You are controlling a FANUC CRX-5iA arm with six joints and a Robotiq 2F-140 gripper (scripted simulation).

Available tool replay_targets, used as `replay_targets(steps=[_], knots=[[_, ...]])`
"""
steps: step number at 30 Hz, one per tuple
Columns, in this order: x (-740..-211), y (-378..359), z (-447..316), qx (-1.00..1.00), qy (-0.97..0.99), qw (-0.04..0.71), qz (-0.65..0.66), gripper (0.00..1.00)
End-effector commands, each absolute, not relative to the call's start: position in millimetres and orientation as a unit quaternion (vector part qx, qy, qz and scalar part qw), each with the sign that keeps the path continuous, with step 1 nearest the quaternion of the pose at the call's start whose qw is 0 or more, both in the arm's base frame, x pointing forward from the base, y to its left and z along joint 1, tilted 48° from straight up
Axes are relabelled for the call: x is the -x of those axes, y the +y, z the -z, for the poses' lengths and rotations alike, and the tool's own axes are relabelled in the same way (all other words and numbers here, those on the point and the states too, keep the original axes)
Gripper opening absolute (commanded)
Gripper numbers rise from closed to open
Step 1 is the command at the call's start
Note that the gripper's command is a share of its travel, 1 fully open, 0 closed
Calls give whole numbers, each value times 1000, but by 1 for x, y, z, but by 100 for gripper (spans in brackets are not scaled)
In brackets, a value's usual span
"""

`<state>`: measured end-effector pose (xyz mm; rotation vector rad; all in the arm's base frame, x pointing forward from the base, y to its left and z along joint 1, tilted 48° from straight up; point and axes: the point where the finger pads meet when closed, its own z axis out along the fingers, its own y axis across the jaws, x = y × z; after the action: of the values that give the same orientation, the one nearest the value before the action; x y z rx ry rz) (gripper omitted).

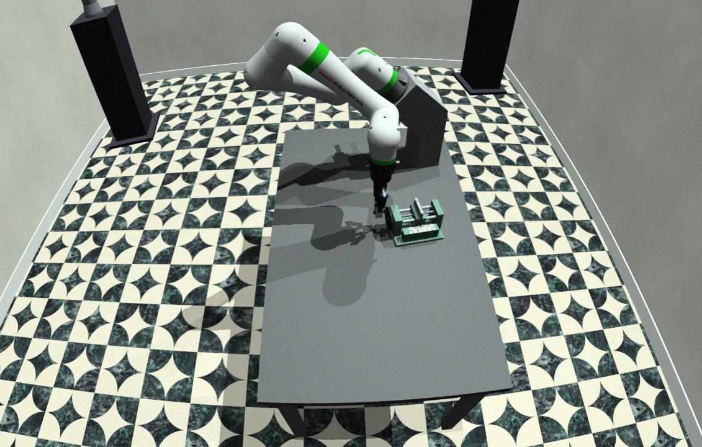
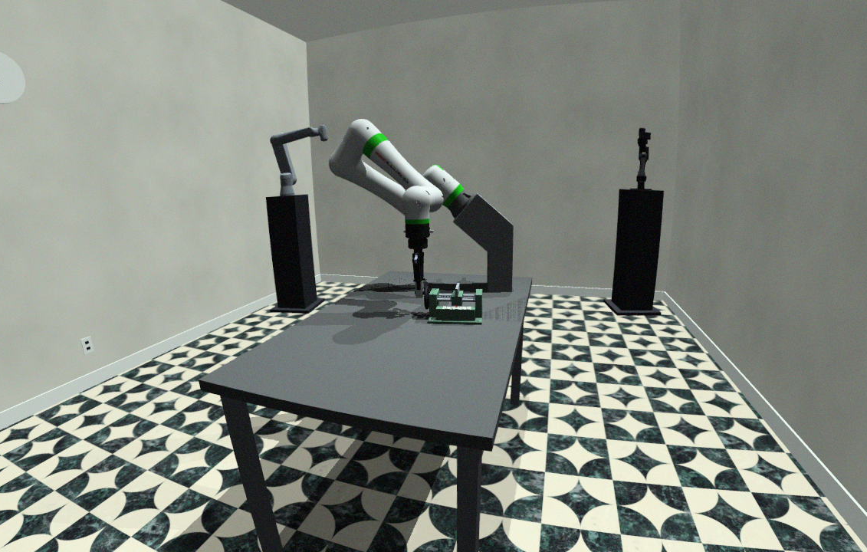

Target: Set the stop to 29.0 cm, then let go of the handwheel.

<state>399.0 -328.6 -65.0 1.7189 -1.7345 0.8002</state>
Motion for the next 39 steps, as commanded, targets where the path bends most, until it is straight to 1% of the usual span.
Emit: replay_targets(steps=[1, 10, 20, 39], knots=[[-402, -324, 61, -642, -648, 282, -298, 4], [-410, -316, 54, -642, -648, 282, -298, 4], [-431, -311, 49, -642, -648, 282, -298, 4], [-460, -326, 61, -642, -648, 282, -298, 4]])
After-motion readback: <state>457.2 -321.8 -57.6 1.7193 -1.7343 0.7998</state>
